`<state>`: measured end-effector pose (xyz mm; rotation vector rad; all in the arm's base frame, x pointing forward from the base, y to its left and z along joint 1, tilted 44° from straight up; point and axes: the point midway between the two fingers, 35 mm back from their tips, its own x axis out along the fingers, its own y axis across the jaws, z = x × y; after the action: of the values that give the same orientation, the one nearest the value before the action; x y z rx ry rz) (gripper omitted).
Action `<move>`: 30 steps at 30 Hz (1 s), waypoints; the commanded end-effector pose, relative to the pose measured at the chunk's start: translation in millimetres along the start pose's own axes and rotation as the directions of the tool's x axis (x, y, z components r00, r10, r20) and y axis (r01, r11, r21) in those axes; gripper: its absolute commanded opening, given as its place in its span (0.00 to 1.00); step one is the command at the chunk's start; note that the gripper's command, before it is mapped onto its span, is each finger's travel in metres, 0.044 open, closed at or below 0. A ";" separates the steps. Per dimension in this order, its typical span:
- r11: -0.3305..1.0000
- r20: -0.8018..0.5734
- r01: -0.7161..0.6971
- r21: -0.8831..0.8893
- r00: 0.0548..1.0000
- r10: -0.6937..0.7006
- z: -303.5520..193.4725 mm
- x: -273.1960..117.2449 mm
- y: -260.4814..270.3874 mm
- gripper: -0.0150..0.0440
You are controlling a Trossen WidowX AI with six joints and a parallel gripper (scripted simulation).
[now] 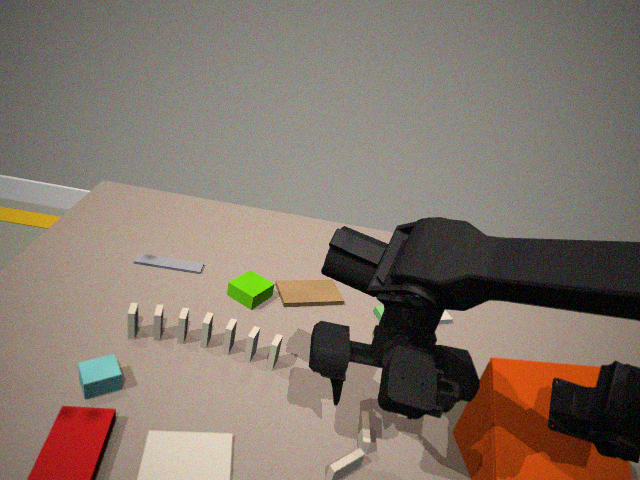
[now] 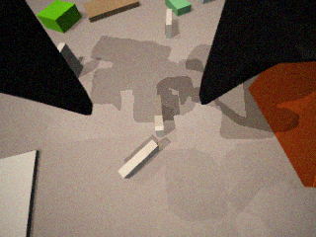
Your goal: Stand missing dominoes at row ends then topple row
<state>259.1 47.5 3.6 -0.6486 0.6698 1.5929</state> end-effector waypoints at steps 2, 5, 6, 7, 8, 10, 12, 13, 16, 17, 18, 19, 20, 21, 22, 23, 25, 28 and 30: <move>1.000 0.010 -0.019 0.005 1.000 0.019 0.1 37.8 4.0 1.00; 1.000 0.013 -0.020 0.004 1.000 0.020 0.4 58.9 6.7 1.00; 1.000 0.013 -0.020 0.004 1.000 0.020 0.4 60.4 7.0 1.00; 1.000 0.013 -0.020 0.004 1.000 0.020 -0.7 60.4 7.4 1.00; 1.000 0.013 -0.020 0.004 1.000 0.020 -1.7 60.4 7.9 1.00; 1.000 0.013 -0.020 0.004 1.000 0.020 -1.7 61.4 7.9 1.00; 1.000 0.013 -0.020 0.004 1.000 0.020 -1.7 64.1 7.9 1.00; 1.000 0.013 -0.020 0.004 1.000 0.020 -1.7 65.7 7.9 1.00; 1.000 0.013 -0.020 0.004 1.000 0.020 -1.6 70.3 8.0 1.00; 1.000 0.013 -0.020 0.004 1.000 0.020 -1.5 71.8 8.1 1.00; 1.000 0.014 -0.020 0.004 1.000 0.020 -1.5 73.4 8.2 1.00; 1.000 0.014 -0.020 0.004 1.000 0.020 -1.5 74.5 8.2 1.00; 1.000 0.014 -0.020 0.004 1.000 0.020 -1.4 75.3 8.3 1.00; 1.000 0.014 -0.020 0.004 1.000 0.020 -1.4 75.5 8.3 1.00; 1.000 0.014 -0.020 0.004 1.000 0.020 -1.4 75.5 8.3 1.00; 1.000 0.014 -0.020 0.004 1.000 0.020 -1.4 75.5 8.3 1.00; 1.000 0.014 -0.020 0.004 1.000 0.020 -1.4 75.5 8.3 1.00; 1.000 0.014 -0.020 0.004 1.000 0.020 -1.4 75.5 8.3 0.87; 1.000 0.014 -0.020 0.004 1.000 0.020 -1.4 75.5 8.3 0.78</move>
<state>242.2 95.3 -52.4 -0.6364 0.6714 1.6155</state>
